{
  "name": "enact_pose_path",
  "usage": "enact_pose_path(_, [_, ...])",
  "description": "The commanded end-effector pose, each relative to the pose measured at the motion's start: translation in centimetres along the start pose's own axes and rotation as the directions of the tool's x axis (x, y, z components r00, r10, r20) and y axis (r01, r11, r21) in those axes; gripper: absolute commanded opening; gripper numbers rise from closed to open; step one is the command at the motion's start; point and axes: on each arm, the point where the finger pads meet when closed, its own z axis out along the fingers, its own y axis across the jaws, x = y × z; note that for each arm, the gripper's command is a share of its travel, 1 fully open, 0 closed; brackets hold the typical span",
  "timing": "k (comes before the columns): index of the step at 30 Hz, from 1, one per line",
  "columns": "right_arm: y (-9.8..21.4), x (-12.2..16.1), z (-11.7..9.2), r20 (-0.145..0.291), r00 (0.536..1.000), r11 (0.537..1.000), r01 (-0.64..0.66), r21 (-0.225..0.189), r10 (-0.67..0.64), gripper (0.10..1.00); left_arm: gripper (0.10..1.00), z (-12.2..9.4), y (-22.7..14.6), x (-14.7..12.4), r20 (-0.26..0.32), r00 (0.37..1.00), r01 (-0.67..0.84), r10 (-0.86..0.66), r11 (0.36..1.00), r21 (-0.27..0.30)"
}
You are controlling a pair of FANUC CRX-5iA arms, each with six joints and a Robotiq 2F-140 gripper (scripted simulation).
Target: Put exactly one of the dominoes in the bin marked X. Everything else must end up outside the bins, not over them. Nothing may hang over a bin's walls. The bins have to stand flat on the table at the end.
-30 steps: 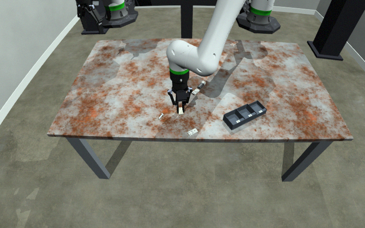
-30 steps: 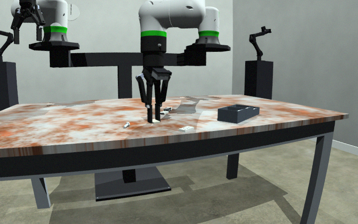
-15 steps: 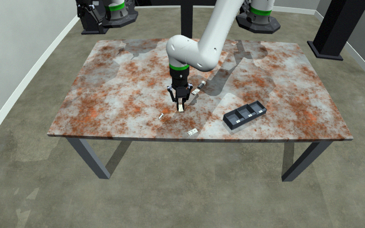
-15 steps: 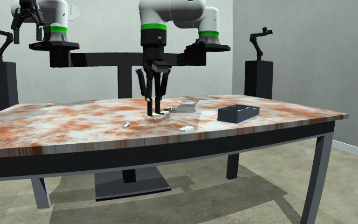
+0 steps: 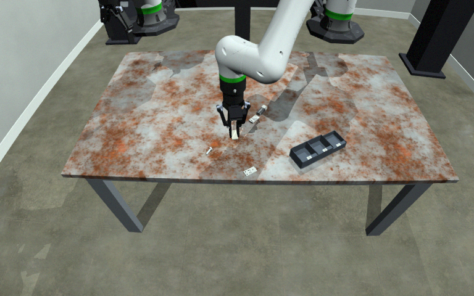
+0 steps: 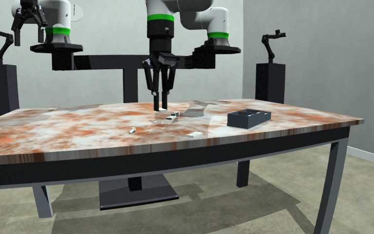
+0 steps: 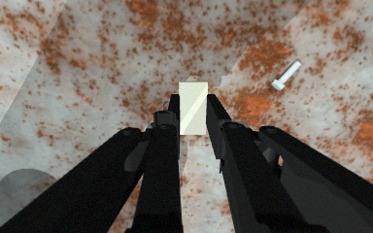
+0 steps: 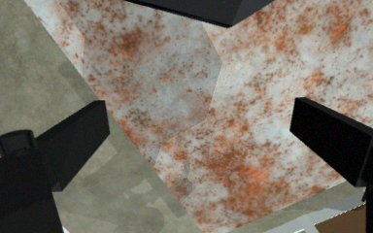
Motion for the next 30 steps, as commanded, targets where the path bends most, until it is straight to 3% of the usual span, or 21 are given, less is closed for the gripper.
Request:
enact_pose_path(1, [0.0,-0.1,0.0,0.001,1.0,1.0,0.0,0.0,0.0,1.0,0.213,-0.2,0.1,0.1,-0.001,1.0,0.0,0.0,1.0,-0.002])
enact_pose_path(11, [0.0,-0.1,0.0,0.001,1.0,1.0,0.0,0.0,0.0,1.0,0.213,-0.8,0.1,0.1,-0.001,1.0,0.0,0.0,1.0,-0.002])
enact_pose_path(30, [0.0,-0.1,0.0,0.001,1.0,1.0,0.0,0.0,0.0,1.0,0.213,-0.8,-9.3,4.0,-0.001,1.0,0.0,0.0,1.0,-0.002])
